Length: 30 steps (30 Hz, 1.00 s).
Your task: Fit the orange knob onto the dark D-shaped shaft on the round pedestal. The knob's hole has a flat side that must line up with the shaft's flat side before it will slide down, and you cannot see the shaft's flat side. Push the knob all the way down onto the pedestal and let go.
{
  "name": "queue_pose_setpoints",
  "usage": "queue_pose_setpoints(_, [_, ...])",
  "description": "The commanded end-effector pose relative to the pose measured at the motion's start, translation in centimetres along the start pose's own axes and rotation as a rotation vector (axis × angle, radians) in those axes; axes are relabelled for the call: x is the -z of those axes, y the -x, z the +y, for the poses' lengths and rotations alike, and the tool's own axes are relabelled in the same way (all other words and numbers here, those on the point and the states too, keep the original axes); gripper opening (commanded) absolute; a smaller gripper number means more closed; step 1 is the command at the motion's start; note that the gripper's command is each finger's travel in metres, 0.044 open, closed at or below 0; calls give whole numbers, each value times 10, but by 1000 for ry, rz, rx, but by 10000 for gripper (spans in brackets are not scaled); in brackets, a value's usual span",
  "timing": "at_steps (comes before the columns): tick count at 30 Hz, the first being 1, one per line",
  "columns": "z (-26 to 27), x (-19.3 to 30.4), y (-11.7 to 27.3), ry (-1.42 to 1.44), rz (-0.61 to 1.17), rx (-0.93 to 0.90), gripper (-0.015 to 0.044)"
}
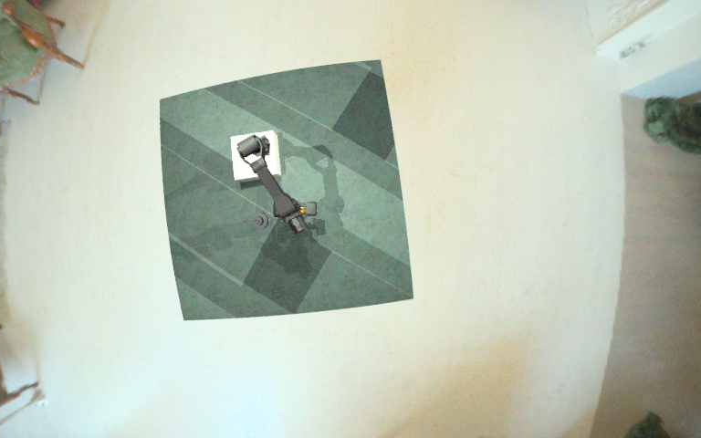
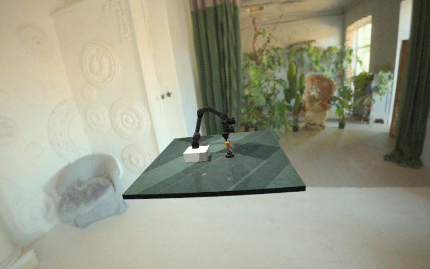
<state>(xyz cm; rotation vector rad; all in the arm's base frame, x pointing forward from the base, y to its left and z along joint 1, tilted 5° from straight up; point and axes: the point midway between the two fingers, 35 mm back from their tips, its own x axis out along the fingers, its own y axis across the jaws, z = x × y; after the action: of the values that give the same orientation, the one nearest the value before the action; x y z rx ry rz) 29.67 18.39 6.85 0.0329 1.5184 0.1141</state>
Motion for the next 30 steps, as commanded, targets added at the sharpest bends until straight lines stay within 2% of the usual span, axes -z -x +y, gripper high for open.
queue_pose_setpoints(1, [0, 2, -12, 6, 9, -1, 440])
queue_pose_setpoints(30, [0, 2, -53, 6, 9, -1, 440])
